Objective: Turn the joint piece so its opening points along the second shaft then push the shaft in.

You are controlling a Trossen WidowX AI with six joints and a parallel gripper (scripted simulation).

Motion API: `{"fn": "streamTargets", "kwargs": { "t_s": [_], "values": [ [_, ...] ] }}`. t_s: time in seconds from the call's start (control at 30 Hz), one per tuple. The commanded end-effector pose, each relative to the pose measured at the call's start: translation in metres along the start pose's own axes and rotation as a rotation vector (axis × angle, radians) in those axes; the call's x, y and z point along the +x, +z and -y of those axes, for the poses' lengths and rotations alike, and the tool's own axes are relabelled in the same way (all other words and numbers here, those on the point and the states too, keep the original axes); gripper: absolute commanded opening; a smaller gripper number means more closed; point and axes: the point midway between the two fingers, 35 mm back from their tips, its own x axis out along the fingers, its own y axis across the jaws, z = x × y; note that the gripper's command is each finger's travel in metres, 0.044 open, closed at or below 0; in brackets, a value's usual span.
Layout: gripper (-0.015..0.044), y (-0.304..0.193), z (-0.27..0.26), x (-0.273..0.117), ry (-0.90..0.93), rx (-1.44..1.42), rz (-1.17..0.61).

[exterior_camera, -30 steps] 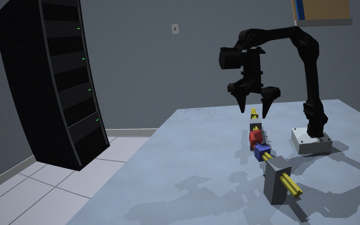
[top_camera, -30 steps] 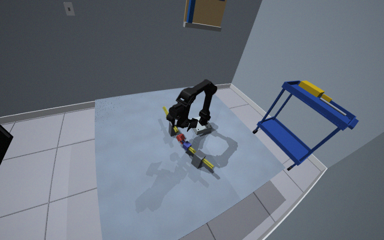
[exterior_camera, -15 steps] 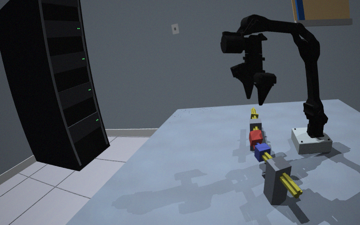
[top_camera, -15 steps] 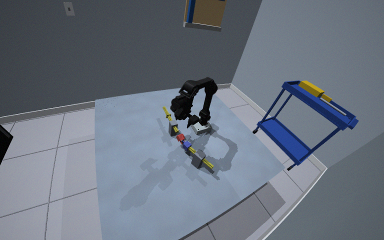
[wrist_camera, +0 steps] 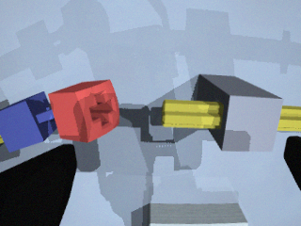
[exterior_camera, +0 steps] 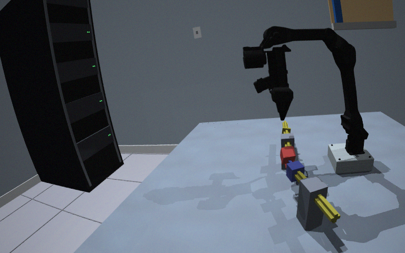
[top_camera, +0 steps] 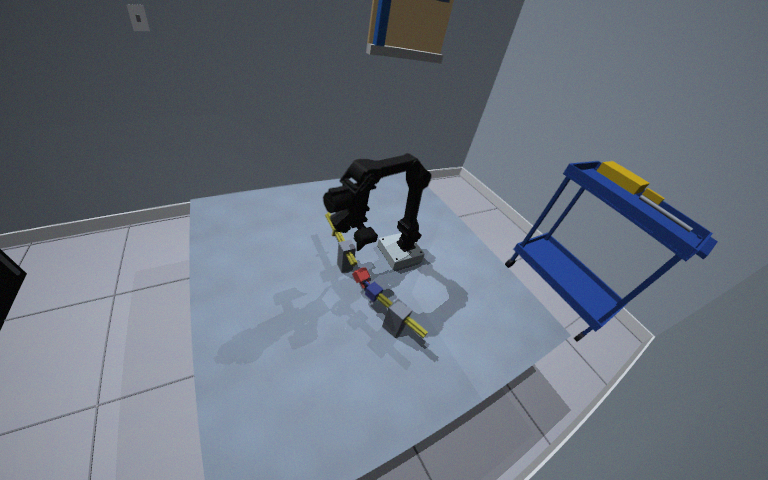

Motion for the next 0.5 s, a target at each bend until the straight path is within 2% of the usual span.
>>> {"fn": "streamTargets", "kwargs": {
  "t_s": [0.0, 0.13, 0.47],
  "values": [
    [0.044, -0.0002, 0.0128, 0.0097, -0.009, 0.07, -0.031],
    [0.044, -0.0003, 0.0127, 0.01, -0.011, 0.049, -0.031],
    [0.044, -0.0007, 0.0116, 0.014, -0.043, -0.264, -0.035]
  ]
}}
